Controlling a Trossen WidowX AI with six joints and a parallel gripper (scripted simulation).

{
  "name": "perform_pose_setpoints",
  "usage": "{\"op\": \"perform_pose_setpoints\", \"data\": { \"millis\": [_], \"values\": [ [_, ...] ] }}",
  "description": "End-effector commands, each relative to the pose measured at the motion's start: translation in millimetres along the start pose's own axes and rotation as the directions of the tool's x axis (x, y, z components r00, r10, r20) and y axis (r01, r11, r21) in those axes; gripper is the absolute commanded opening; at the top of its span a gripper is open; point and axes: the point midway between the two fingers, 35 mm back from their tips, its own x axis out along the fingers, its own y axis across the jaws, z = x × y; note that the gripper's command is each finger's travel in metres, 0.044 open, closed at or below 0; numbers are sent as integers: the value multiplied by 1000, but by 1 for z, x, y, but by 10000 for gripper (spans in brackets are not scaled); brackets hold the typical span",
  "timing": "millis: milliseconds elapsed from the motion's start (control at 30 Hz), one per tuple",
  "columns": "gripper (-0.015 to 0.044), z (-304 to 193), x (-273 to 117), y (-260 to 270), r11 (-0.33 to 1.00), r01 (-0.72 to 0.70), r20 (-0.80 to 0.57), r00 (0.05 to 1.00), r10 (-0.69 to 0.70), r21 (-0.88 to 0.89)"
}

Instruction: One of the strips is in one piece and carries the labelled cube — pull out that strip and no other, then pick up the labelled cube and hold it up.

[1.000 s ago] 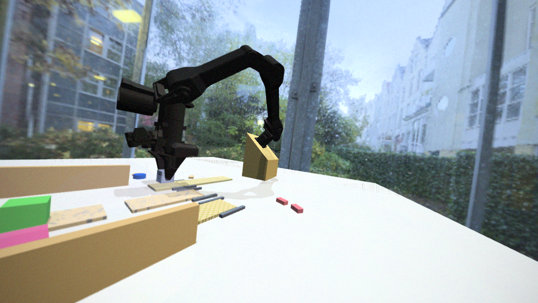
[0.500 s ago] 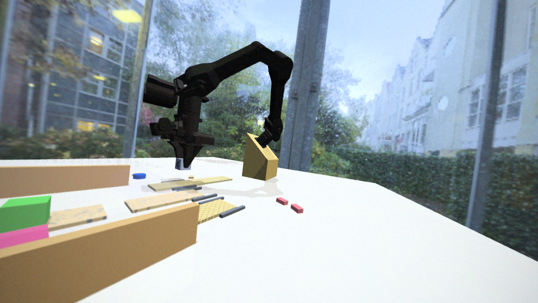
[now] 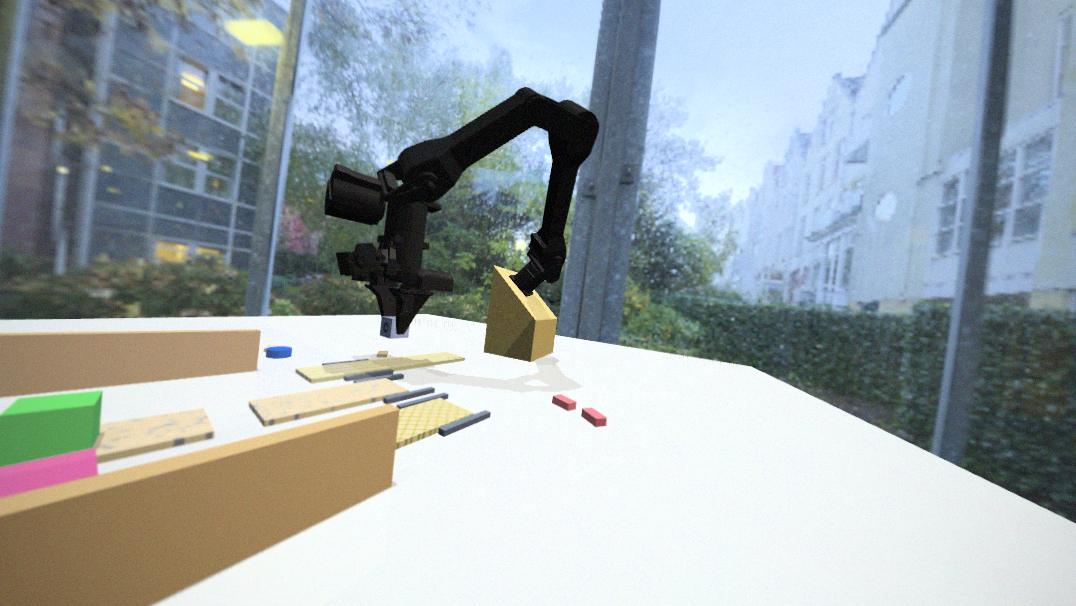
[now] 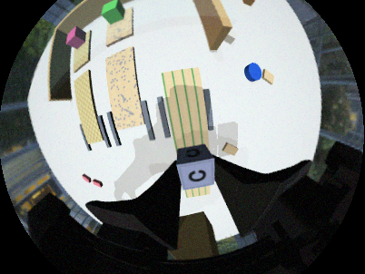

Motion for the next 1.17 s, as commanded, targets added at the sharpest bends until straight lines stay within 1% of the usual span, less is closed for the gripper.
{"op": "perform_pose_setpoints", "data": {
  "millis": [0,167,233,1133],
  "values": [
    [0,-7,-1,-1,1000,4,2,1000,-4,-5],
    [0,-6,-32,-1,1000,5,2,1000,-5,-5],
    [0,-7,-37,-1,1000,5,2,1000,-5,-5],
    [0,-7,-37,-1,1000,5,2,1000,-5,-5]
  ]
}}
